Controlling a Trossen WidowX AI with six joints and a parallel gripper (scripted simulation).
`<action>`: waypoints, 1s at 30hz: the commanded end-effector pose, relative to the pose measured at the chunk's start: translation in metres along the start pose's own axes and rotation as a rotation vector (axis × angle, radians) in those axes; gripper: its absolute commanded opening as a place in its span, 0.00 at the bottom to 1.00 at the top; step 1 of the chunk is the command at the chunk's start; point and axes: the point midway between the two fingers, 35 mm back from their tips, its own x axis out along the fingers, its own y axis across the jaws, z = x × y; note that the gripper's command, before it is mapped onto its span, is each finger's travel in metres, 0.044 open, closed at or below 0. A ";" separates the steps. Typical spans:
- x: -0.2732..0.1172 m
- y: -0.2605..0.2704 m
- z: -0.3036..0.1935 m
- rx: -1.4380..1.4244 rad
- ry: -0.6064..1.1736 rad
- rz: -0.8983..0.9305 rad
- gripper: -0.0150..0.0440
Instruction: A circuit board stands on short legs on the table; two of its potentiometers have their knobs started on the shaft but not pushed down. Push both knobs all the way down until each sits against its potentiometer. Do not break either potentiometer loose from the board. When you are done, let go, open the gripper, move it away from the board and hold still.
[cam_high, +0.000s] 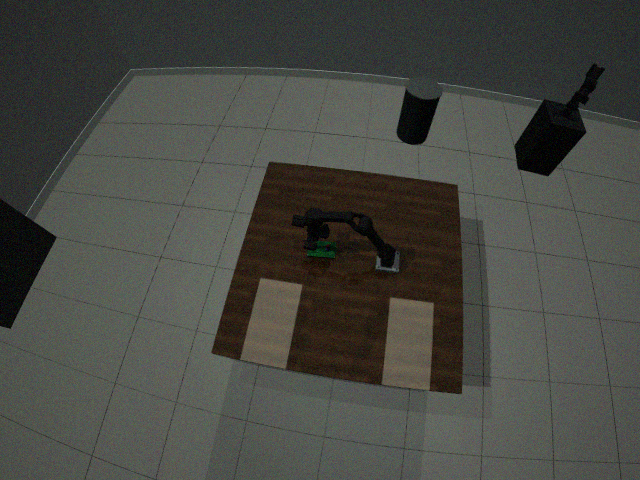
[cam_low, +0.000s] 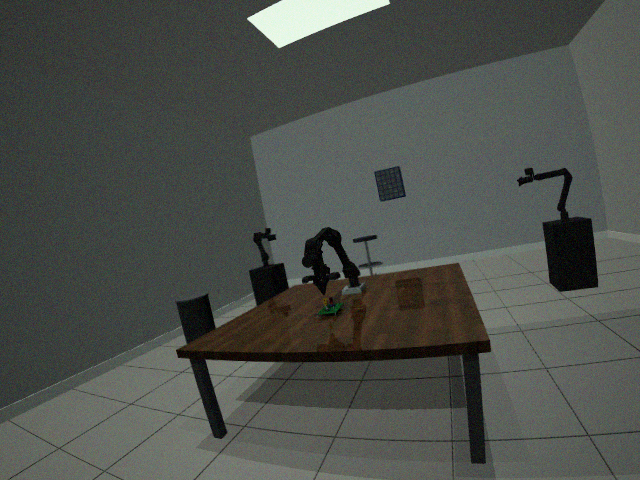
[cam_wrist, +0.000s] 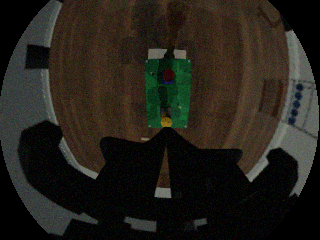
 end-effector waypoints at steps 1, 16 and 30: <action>0.008 0.001 0.001 -0.004 -0.006 0.003 0.25; 0.016 0.001 0.001 -0.004 -0.006 0.004 0.25; 0.020 0.001 0.001 -0.003 -0.006 0.004 0.25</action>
